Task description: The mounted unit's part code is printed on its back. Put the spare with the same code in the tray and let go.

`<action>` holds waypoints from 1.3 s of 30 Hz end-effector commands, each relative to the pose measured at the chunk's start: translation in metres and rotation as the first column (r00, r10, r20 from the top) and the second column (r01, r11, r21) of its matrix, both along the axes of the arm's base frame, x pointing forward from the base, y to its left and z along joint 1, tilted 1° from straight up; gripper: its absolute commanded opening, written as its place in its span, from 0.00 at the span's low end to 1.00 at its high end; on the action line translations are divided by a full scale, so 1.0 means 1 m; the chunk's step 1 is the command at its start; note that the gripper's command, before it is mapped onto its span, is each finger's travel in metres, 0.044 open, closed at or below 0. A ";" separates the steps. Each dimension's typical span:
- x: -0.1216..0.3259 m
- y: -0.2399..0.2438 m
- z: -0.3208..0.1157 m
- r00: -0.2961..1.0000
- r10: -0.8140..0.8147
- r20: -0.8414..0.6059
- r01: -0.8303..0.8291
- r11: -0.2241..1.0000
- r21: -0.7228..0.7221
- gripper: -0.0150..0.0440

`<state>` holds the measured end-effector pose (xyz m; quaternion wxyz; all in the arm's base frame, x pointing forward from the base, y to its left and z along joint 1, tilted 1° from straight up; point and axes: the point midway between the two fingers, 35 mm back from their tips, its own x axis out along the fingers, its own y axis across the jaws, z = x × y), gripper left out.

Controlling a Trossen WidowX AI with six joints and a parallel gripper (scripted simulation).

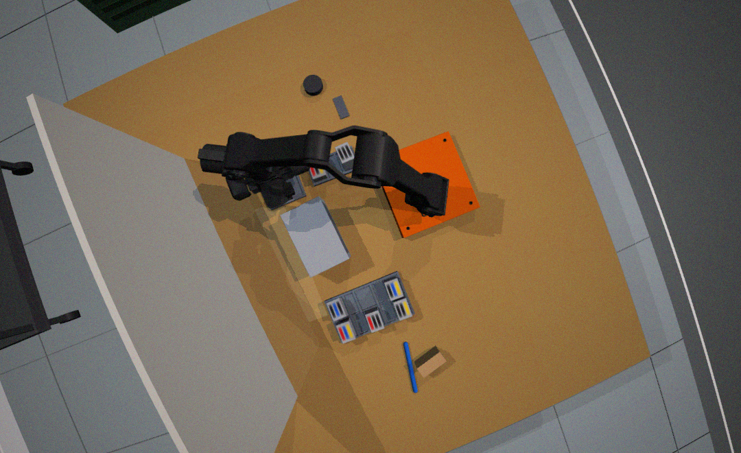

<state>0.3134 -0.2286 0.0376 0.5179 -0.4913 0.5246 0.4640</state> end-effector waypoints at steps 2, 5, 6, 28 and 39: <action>-0.002 0.000 -0.005 1.000 0.003 -0.004 -0.003 1.000 -0.001 0.25; -0.001 0.000 -0.003 1.000 0.000 0.000 0.000 1.000 0.000 0.30; -0.001 0.000 -0.003 1.000 0.000 0.000 0.000 1.000 0.000 0.34; 0.000 0.002 0.082 1.000 0.002 -0.003 -0.002 1.000 -0.001 1.00; 0.000 0.002 0.101 1.000 0.005 0.021 -0.004 1.000 -0.015 1.00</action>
